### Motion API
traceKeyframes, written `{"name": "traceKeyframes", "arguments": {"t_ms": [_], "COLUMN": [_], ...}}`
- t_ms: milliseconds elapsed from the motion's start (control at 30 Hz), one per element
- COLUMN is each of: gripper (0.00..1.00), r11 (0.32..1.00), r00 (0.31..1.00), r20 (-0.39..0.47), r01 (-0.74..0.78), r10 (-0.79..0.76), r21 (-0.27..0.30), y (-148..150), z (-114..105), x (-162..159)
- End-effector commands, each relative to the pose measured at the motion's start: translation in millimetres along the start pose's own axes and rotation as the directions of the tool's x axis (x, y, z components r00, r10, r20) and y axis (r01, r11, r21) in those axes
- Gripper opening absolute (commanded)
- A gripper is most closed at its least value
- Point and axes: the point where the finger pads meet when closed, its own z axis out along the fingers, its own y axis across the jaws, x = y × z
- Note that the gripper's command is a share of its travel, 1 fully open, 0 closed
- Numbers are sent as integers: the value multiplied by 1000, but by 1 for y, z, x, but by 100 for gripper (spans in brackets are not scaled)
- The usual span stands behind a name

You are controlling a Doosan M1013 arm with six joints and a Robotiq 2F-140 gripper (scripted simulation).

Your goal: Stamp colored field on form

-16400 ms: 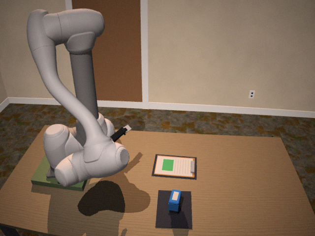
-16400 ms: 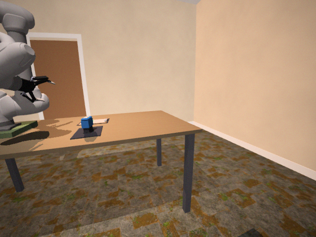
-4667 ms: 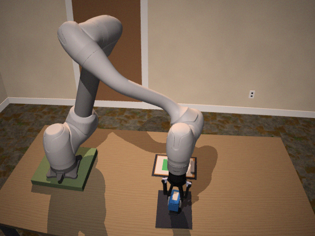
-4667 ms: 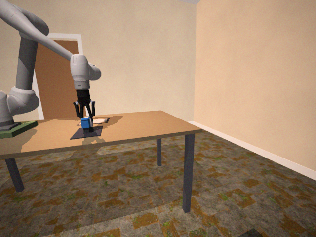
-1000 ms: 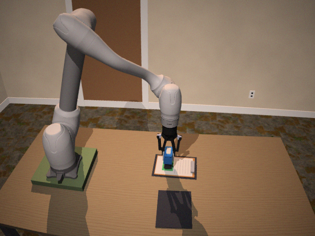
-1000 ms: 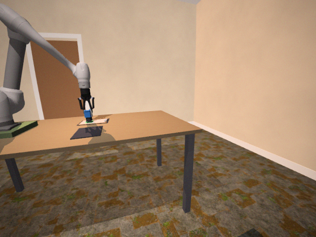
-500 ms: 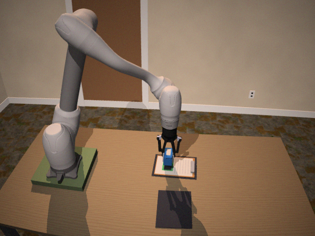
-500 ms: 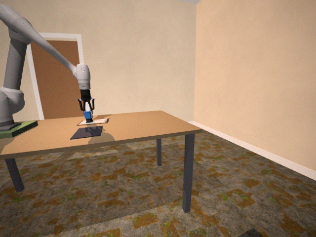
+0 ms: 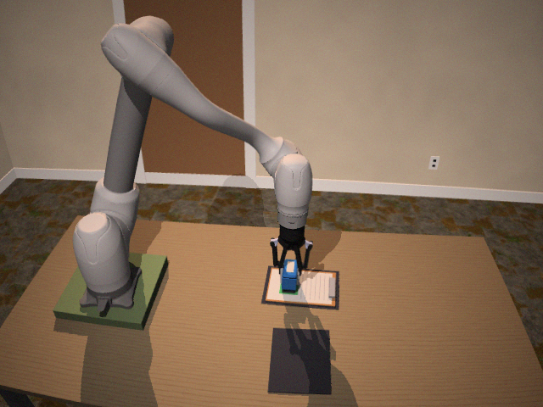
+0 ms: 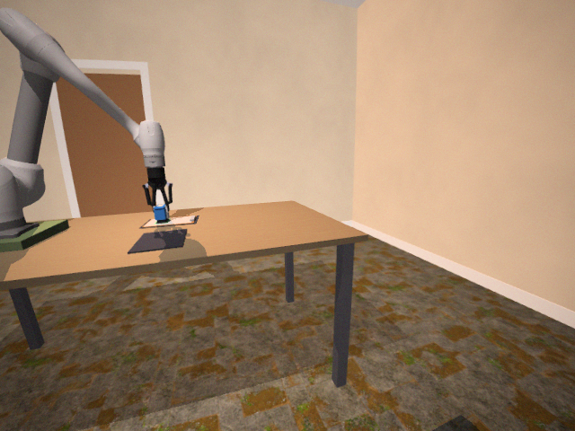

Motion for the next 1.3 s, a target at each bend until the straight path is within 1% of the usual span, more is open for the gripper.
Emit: {"name": "traceKeyframes", "arguments": {"t_ms": [0,100,567,667,933,1267], "gripper": [18,18,18,18,18,18], "r11": [1000,1000,1000,1000,1000,1000], "r00": [1000,1000,1000,1000,1000,1000], "r20": [0,0,0,0,0,0], "r01": [0,0,0,0,0,0], "r10": [0,0,0,0,0,0], "r21": [0,0,0,0,0,0], "y": [0,0,0,0,0,0], "z": [1,4,3,-1,-20,-22], "x": [0,0,0,0,0,0]}}
